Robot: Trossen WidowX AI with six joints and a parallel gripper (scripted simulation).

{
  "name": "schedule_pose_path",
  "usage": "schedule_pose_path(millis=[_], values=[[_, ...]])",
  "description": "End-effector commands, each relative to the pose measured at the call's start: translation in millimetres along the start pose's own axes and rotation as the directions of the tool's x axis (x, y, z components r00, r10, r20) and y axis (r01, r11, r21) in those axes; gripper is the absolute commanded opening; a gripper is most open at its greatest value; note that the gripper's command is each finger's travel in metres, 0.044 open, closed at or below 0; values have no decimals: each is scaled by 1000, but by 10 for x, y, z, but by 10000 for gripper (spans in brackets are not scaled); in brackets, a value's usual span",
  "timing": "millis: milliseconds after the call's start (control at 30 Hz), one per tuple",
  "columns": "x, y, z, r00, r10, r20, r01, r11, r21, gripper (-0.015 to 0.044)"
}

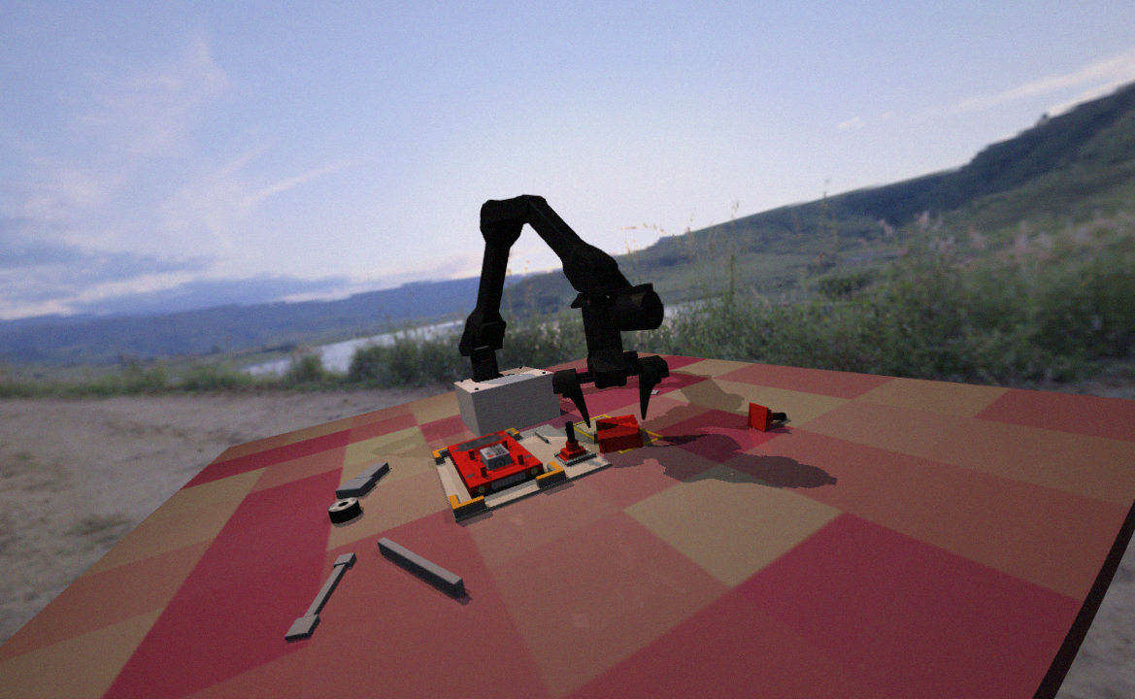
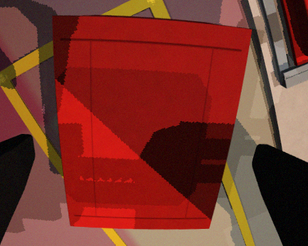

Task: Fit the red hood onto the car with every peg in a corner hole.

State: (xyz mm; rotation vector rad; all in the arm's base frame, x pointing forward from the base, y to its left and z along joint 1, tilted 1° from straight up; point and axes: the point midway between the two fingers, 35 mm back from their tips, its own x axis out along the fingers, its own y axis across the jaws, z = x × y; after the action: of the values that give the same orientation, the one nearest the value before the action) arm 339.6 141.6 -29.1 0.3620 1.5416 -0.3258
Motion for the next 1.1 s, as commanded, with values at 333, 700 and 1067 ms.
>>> schedule_pose_path(millis=[333, 700, 1067], values=[[66, 2, 0, 1000, 1, 0, -1, 1000, -3, 440], [122, 2, 0, 1000, 1, 0, -1, 1000, -3, 440], [177, 1, -1, 1000, 1, 0, -1, 1000, -3, 440]])
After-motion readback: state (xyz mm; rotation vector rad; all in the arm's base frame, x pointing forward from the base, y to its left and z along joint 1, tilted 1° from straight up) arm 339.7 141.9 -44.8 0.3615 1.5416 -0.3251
